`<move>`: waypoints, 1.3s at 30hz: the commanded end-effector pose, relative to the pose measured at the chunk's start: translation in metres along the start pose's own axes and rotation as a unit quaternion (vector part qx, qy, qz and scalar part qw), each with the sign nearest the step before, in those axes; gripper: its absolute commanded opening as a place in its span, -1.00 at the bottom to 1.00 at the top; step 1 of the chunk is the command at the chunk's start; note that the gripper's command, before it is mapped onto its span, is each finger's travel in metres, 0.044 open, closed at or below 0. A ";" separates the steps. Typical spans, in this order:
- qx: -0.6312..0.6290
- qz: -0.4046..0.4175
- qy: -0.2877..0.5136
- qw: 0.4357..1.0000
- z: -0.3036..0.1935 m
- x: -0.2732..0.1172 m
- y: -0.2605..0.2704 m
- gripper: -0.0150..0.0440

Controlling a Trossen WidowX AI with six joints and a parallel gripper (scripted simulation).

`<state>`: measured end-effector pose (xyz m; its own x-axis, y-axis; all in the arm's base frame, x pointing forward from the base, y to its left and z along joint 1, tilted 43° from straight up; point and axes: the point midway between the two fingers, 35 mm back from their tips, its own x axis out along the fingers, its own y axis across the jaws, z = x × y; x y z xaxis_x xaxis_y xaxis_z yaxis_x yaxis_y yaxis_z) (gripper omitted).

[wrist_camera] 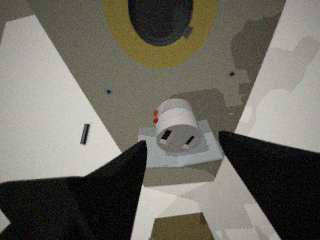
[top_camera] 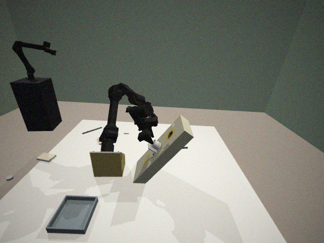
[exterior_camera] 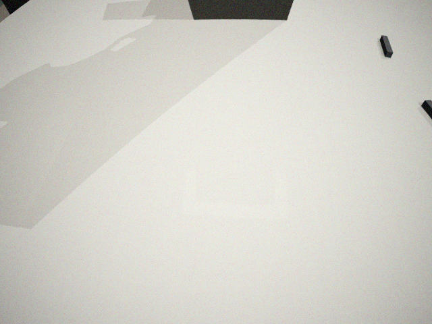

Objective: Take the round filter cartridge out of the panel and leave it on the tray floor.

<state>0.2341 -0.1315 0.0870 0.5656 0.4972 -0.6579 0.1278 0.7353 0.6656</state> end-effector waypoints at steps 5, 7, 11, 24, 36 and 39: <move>0.004 0.002 0.002 1.000 -0.002 0.015 0.000 0.54; 0.004 0.002 0.002 1.000 -0.002 0.018 0.000 0.54; 0.004 0.002 0.001 1.000 -0.002 0.025 0.001 0.54; 0.000 0.001 0.001 1.000 -0.001 0.028 0.001 0.23; 0.000 0.001 0.000 1.000 0.007 0.025 0.001 -0.49; 0.000 0.002 0.000 1.000 0.017 0.020 0.001 -0.49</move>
<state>0.2528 -0.1193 0.0730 0.5610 0.5051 -0.6559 0.1316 0.7278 0.6730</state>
